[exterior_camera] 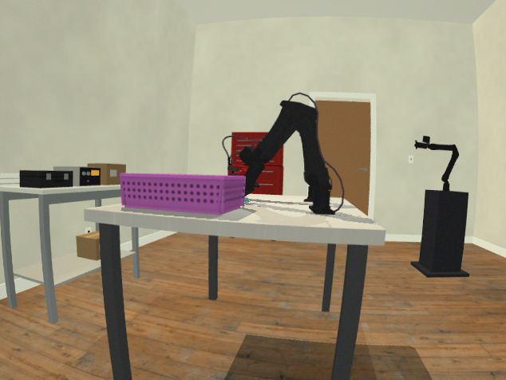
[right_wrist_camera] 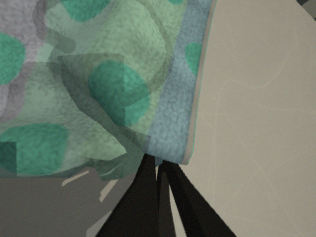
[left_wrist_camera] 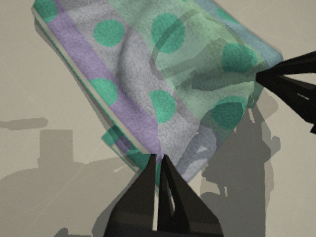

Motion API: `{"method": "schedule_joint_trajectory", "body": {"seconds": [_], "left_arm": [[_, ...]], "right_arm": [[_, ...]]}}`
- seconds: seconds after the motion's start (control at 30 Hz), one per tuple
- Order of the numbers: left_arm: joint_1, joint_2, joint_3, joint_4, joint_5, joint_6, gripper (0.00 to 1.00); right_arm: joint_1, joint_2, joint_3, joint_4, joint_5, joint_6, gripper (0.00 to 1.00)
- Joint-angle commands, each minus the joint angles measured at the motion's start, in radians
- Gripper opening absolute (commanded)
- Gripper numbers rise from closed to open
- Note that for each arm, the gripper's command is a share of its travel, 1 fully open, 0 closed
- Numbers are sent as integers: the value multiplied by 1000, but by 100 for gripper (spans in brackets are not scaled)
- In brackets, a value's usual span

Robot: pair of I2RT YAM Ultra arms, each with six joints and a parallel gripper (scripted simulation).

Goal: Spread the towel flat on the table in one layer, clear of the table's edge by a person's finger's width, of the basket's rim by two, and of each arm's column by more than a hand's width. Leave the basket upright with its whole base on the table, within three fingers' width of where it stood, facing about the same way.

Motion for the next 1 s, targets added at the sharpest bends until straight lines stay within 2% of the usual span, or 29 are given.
{"method": "schedule_joint_trajectory", "body": {"seconds": [0.0, 0.07, 0.1, 0.23, 0.27, 0.43, 0.47, 0.63, 0.67, 0.8, 0.83, 0.9, 0.93, 0.97], "left_arm": [[5, -48, 35, -49, -4, 1, 33], [4, -49, 35, -50, -4, 1, 33], [4, -64, 46, -75, -4, 1, 54], [4, -65, 48, -80, -4, 1, 54], [4, -72, 54, -91, -4, 1, 64], [4, -98, 79, -142, -4, 1, 64], [3, -143, 119, -218, -4, 1, 64], [4, -162, 164, -288, -4, 1, 64], [20, -147, 187, -302, -4, 1, 64], [12, -116, 193, -310, -3, 2, 64], [44, -95, 245, -336, -2, 1, 64], [44, -91, 251, -341, -4, 2, 64], [75, -63, 320, -375, -4, 2, 64], [75, -59, 327, -380, -6, 2, 64]], "right_arm": [[-7, -42, 30, -58, 9, -7, 33], [-3, -42, 31, -59, 1, -6, 33], [-3, -59, 42, -87, 0, -6, 54], [-4, -59, 45, -91, 0, -6, 54], [-3, -67, 51, -104, 0, -6, 64], [-3, -97, 77, -159, 0, -6, 64], [-3, -145, 120, -240, 0, -6, 64], [-3, -166, 167, -315, 0, -6, 64], [1, -116, 196, -329, 0, -6, 64], [0, -114, 202, -337, 0, -6, 64], [11, -75, 267, -356, 0, -5, 64], [11, -71, 273, -363, 0, -5, 64], [15, -23, 359, -390, 1, -4, 64], [15, -19, 367, -398, 1, -4, 64]]}}
